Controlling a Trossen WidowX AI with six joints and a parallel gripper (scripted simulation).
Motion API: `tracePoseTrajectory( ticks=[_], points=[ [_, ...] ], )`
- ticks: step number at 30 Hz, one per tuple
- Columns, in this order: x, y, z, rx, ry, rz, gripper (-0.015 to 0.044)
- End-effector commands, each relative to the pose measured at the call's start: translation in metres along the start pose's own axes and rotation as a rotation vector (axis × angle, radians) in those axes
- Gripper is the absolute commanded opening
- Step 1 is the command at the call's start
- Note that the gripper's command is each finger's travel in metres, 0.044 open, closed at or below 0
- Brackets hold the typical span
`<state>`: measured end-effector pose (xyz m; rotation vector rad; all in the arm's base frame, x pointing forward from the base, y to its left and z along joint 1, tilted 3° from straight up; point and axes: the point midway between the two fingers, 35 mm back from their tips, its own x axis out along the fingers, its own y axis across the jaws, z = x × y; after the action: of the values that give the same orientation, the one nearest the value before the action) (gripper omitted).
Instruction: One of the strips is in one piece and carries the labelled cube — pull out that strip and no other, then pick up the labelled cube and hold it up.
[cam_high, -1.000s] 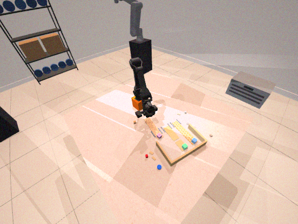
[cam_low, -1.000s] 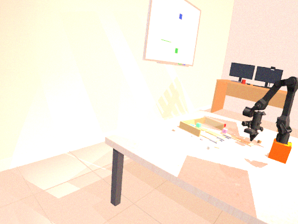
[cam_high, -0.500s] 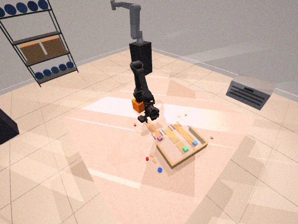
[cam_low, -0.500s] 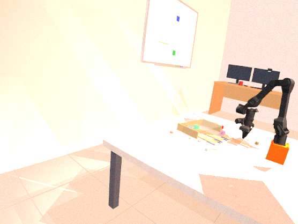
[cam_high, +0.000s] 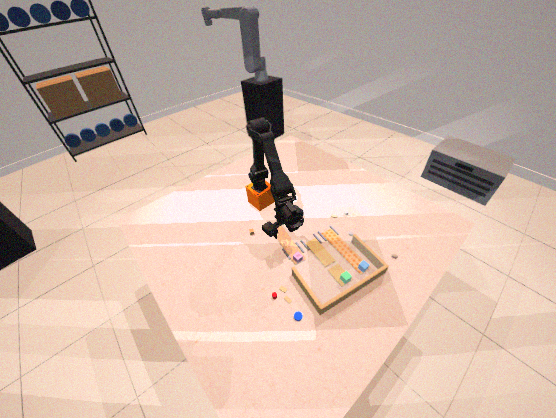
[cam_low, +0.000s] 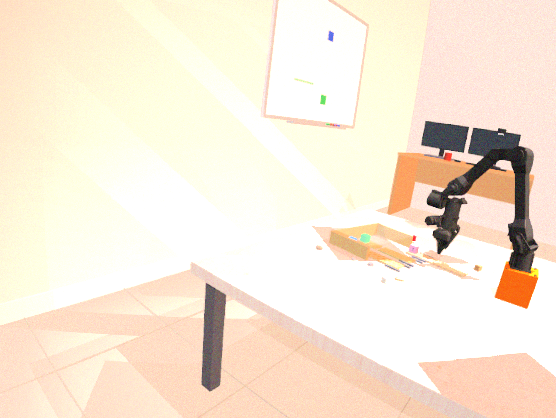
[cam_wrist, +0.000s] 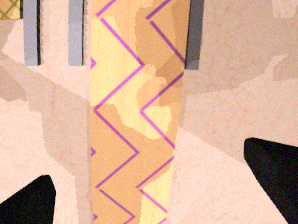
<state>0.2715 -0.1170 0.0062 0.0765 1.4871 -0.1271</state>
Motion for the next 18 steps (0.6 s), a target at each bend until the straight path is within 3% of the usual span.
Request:
tracePoseTrajectory(
  ticks=[1,18],
  points=[
    [-0.002,-0.003,0.015,-0.002,0.001,0.0,0.044],
    [-0.011,-0.016,0.077,-0.002,-0.005,-0.001,0.044]
  ],
)
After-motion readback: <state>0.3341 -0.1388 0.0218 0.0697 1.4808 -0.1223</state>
